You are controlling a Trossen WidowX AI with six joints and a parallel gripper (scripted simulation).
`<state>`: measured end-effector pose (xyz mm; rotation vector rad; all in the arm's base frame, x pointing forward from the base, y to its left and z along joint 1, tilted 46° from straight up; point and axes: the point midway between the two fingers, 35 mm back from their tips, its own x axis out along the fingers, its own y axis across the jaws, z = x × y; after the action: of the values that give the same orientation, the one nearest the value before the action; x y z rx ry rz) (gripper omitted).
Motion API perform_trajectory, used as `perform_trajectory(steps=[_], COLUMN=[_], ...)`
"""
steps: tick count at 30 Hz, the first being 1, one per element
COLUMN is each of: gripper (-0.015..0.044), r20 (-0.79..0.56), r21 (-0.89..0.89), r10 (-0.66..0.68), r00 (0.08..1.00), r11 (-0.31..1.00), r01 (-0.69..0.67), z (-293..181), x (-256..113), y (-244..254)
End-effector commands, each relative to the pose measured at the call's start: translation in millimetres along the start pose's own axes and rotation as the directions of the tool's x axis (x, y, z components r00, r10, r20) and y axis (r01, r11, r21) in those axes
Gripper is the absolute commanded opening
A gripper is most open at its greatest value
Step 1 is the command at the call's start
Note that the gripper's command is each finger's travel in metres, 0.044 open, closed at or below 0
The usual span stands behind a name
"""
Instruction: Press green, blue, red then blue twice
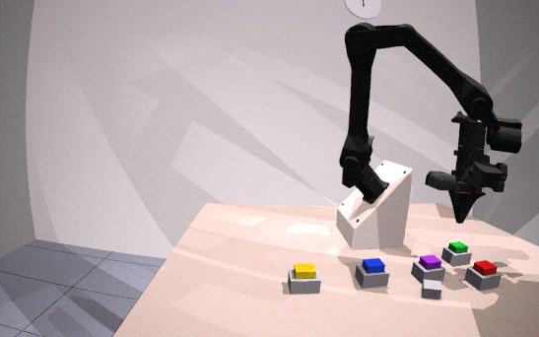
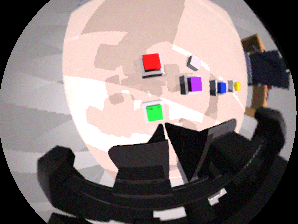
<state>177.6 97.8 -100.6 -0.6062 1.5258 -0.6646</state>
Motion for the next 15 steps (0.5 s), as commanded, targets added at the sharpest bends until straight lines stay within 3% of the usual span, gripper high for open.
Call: perform_trajectory(steps=[1, 6, 15], gripper=[0.0020, 0.0020, 0.0020], r20=[0.023, 0.023, 0.030], r21=[0.013, 0.011, 0.004], r10=[0.031, 0.036, 0.053], r00=[0.999, 0.999, 0.998], r11=[0.999, 0.999, 0.999], r01=[-0.031, -0.036, -0.053], z=[2.7, 7.9, 49.2], x=[-40.0, -42.1, -46.5], y=[3.0, -5.4, -135.9])
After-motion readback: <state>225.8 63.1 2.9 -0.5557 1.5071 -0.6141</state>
